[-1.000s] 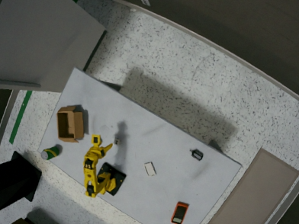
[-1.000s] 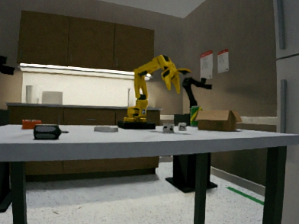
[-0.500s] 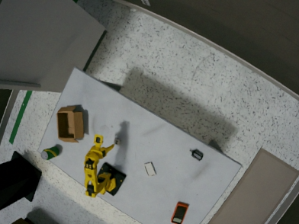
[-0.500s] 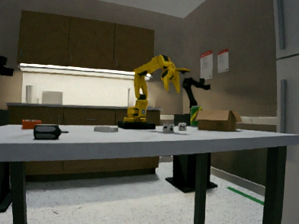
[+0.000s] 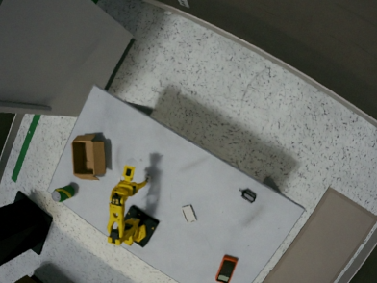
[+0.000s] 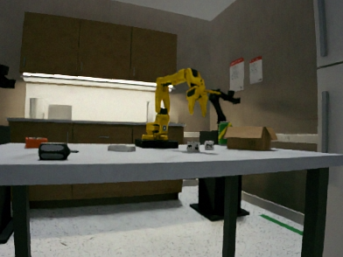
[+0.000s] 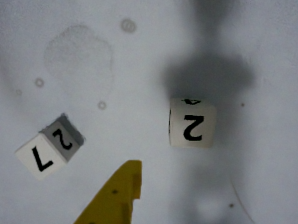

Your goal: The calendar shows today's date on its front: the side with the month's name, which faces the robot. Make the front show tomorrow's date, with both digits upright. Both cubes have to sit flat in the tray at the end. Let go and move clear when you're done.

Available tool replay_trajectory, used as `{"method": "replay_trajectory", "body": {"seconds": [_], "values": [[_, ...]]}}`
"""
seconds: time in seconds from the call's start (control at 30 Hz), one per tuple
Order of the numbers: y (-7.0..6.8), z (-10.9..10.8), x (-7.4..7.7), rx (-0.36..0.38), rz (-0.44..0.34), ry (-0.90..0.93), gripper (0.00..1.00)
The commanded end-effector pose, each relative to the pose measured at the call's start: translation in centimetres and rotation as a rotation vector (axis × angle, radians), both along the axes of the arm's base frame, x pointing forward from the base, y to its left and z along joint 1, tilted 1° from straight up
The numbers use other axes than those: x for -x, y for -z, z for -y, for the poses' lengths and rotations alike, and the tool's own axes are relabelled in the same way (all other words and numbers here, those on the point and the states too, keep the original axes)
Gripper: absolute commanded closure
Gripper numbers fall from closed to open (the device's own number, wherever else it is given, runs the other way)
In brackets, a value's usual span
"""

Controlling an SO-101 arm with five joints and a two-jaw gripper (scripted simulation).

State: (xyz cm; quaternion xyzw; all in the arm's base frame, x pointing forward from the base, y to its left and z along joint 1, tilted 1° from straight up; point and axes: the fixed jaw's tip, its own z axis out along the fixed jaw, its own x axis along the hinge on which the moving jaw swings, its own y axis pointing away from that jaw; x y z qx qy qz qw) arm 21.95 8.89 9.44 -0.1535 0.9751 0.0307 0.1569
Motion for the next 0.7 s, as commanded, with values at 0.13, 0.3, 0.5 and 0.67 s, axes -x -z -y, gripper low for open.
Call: {"method": "replay_trajectory", "body": {"seconds": [0.13,0.3,0.5,0.67], "values": [[3.8,0.3,0.5,0.059,-0.169,0.014,0.65],[6.1,0.6,1.3,0.098,-0.278,0.015,0.65],[6.9,0.7,1.6,0.113,-0.318,0.015,0.65],[6.7,0.8,1.0,0.104,-0.299,0.028,0.65]]}}
